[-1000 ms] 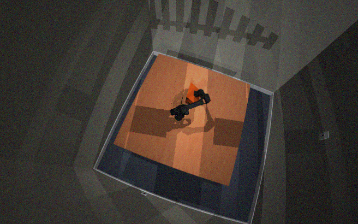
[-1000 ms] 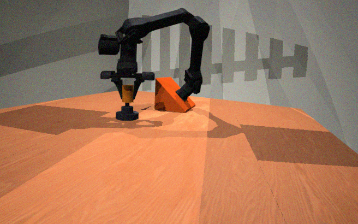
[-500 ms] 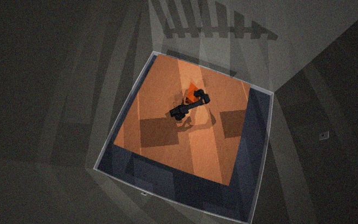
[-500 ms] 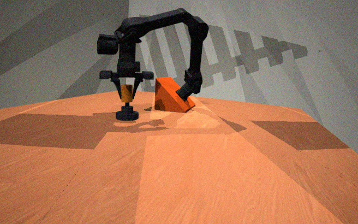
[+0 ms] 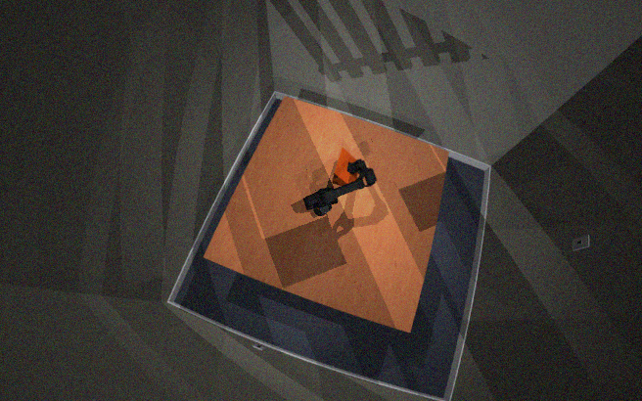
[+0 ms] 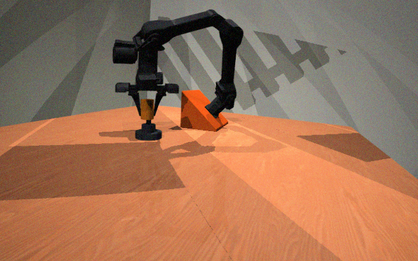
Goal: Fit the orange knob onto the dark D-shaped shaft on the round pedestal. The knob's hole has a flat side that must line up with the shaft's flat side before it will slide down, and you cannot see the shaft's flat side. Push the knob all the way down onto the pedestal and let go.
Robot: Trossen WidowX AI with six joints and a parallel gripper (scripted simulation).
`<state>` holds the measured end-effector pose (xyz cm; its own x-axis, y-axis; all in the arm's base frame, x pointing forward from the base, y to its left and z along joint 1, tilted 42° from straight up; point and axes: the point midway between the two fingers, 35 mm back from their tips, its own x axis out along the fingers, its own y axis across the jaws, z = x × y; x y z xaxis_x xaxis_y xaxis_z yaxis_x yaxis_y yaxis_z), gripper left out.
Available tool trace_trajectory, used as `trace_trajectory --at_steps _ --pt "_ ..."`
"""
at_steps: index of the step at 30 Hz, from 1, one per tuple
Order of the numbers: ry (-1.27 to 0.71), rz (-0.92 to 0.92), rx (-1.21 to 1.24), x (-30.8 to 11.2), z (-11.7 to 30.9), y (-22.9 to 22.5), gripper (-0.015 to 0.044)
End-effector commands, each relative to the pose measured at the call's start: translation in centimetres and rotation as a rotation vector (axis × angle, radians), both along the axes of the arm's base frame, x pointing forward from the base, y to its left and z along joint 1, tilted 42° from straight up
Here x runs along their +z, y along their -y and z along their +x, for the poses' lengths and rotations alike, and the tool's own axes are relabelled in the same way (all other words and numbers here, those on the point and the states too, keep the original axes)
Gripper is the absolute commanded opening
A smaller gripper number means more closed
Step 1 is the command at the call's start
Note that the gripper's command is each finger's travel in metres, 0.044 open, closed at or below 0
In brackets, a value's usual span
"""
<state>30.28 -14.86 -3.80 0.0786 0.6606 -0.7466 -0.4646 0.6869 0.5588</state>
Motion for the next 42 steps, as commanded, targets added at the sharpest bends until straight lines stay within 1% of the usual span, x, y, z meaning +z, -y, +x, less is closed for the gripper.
trace_trajectory --at_steps 1,9,31,33,38,42 --pt "0.006 -0.003 -0.001 0.28 0.03 0.34 0.0000" --pt "0.144 -0.020 0.156 0.55 -0.28 0.24 0.0000" --pt "0.144 -0.020 0.156 0.50 -0.36 0.05 0.0000" --pt "0.161 -0.022 0.176 0.52 -0.36 0.06 0.0000" --pt "0.275 -0.036 0.305 0.61 -0.27 0.14 0.0000" --pt "0.282 -0.037 0.312 0.53 -0.11 0.21 0.0000"
